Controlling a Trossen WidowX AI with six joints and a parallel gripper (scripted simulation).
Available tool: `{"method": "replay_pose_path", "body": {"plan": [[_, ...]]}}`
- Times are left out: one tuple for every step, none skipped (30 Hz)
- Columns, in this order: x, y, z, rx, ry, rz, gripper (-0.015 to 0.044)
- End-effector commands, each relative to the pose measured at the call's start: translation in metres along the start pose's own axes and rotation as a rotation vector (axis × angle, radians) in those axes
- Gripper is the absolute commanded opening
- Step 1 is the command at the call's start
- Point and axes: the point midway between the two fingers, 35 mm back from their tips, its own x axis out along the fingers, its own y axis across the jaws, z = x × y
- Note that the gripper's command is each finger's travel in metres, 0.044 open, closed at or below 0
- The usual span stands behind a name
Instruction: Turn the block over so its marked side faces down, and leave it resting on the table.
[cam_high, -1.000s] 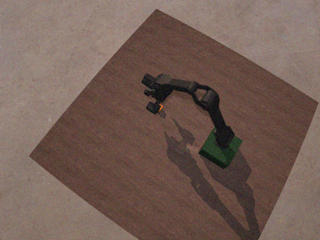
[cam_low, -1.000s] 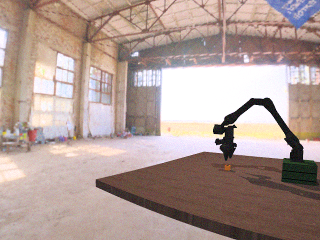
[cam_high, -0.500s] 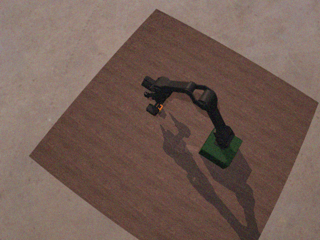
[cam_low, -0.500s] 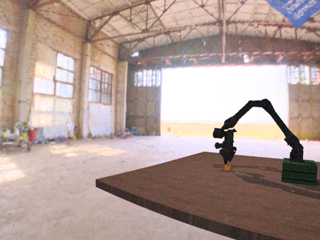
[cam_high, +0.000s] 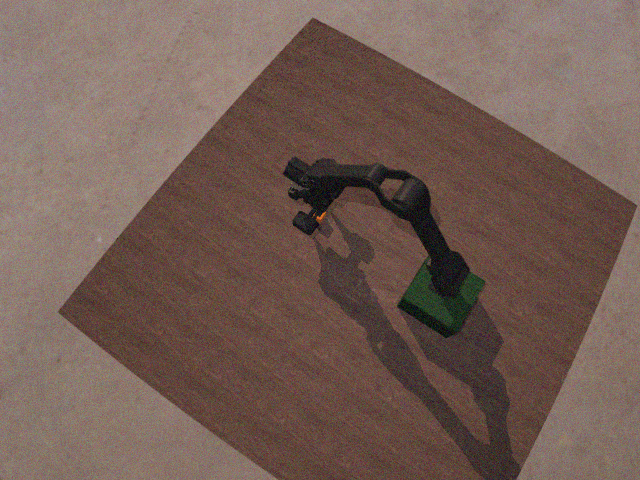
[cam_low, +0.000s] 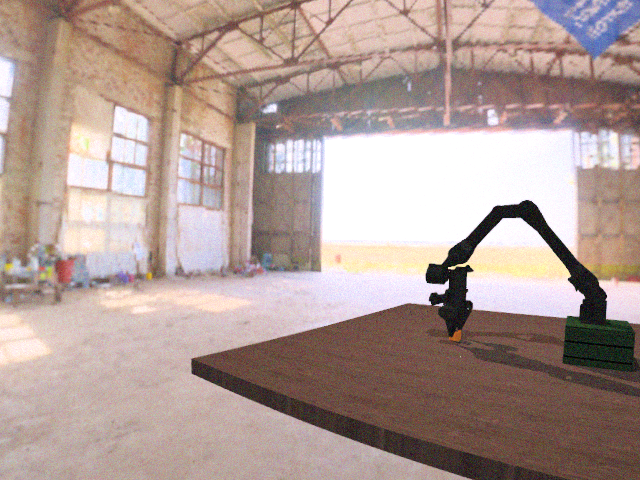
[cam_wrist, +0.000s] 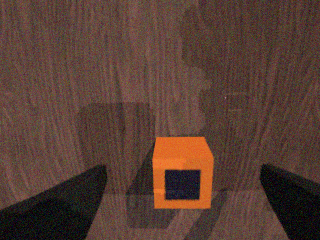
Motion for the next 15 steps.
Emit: {"method": "replay_pose_path", "body": {"plan": [[0.006, 0.0006, -0.0013, 0.001, 0.006, 0.003, 0.0414], [0.006, 0.0006, -0.0013, 0.001, 0.006, 0.003, 0.0387], [0.006, 0.0006, -0.0013, 0.001, 0.006, 0.003, 0.0361], [0.006, 0.0006, -0.0013, 0.001, 0.006, 0.003, 0.0335], [0.006, 0.0006, -0.0013, 0.001, 0.006, 0.003, 0.0309], [0.006, 0.0006, -0.0013, 0.001, 0.006, 0.003, 0.0282], [0.006, 0.0006, -0.0013, 0.001, 0.006, 0.003, 0.0256], [0.006, 0.0006, -0.0013, 0.001, 0.006, 0.003, 0.023], [0.006, 0.0006, -0.0013, 0.001, 0.006, 0.003, 0.0204], [0.006, 0.0006, -0.0013, 0.001, 0.006, 0.003, 0.0177], [0.006, 0.0006, -0.0013, 0.001, 0.006, 0.003, 0.0151], [0.006, 0.0006, -0.0013, 0.001, 0.006, 0.003, 0.0125], [0.006, 0.0006, -0.0013, 0.001, 0.006, 0.003, 0.0118], [0.006, 0.0006, -0.0013, 0.001, 0.006, 0.003, 0.0112], [0.006, 0.0006, -0.0013, 0.001, 0.006, 0.003, 0.0105]]}}
